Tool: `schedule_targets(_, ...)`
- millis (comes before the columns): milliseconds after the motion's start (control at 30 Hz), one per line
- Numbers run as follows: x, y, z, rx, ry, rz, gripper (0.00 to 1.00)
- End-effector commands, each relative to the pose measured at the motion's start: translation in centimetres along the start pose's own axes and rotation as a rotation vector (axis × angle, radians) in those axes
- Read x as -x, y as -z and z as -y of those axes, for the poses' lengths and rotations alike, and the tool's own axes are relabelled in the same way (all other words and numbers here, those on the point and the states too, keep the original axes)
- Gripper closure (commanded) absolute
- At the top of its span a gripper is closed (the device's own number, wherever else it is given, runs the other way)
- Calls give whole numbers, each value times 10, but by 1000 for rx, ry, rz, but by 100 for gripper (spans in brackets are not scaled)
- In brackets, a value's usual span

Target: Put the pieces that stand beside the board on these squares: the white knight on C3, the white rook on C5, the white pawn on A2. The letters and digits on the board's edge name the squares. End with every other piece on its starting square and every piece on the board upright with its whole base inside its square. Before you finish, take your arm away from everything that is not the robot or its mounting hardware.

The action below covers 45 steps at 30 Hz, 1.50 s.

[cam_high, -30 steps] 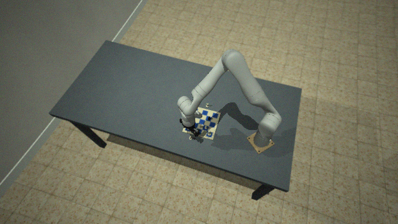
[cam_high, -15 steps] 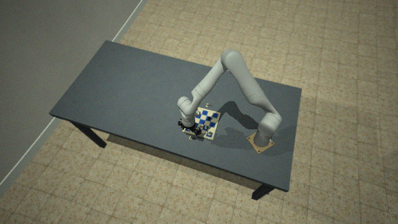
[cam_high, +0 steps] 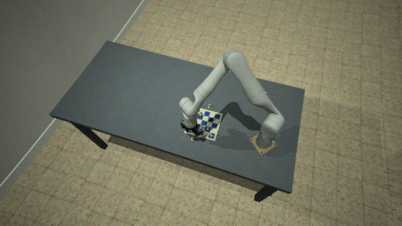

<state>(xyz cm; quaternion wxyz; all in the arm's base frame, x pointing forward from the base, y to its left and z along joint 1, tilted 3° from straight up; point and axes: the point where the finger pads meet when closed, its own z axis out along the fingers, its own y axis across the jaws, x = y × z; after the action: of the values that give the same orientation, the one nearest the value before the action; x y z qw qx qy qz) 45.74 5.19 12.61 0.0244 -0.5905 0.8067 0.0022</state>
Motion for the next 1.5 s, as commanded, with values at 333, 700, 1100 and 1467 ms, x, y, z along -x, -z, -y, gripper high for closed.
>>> schedule_targets(333, 0, 1, 0, -2, 0, 0, 63)
schedule_targets(700, 0, 1, 0, -2, 0, 0, 63)
schedule_targets(1100, 0, 0, 0, -2, 0, 0, 63)
schedule_targets(1467, 0, -7, 0, -1, 0, 0, 63)
